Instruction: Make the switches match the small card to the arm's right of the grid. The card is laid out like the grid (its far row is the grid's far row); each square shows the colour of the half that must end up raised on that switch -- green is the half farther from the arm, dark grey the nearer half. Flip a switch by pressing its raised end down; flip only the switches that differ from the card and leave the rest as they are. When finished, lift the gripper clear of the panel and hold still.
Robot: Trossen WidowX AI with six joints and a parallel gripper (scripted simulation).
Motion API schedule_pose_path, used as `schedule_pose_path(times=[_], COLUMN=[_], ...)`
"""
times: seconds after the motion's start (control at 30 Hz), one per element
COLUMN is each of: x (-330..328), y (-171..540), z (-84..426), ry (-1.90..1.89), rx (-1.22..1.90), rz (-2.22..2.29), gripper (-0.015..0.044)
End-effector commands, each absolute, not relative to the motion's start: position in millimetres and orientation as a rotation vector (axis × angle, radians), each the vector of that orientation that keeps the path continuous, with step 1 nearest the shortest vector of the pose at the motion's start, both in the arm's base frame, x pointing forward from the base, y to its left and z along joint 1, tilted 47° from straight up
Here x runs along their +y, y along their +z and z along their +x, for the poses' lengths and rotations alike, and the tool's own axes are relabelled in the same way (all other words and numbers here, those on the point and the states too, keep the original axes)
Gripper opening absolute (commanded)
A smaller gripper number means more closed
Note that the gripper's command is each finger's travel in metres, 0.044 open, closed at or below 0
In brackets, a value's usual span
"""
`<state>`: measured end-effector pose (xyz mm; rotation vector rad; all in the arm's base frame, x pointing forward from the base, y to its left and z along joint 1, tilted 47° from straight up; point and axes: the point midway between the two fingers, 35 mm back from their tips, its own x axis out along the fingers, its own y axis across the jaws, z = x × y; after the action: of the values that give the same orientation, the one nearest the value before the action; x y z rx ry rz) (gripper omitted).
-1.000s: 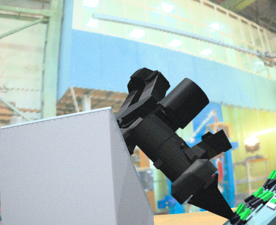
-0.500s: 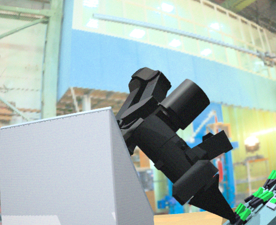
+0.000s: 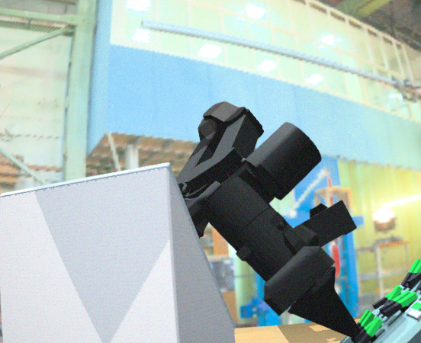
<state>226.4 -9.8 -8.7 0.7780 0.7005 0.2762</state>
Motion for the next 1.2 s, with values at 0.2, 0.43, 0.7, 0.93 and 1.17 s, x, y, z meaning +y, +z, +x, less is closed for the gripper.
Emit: schedule_pose_path(times=[0.2, 0.43, 0.7, 0.93, 1.17], x=[-9, -28, -43, -43, -53], y=[-10, -9, 21, 22, 19], z=[227, 212, 182, 181, 186], ry=[0.272, 0.263, 0.28, 0.28, 0.28], rx=[0.702, 0.742, 0.731, 0.73, 0.73], rz=[0.781, 0.757, 0.775, 0.775, 0.775], gripper=[0.0, 0.0, 0.0, 0.0, 0.0])
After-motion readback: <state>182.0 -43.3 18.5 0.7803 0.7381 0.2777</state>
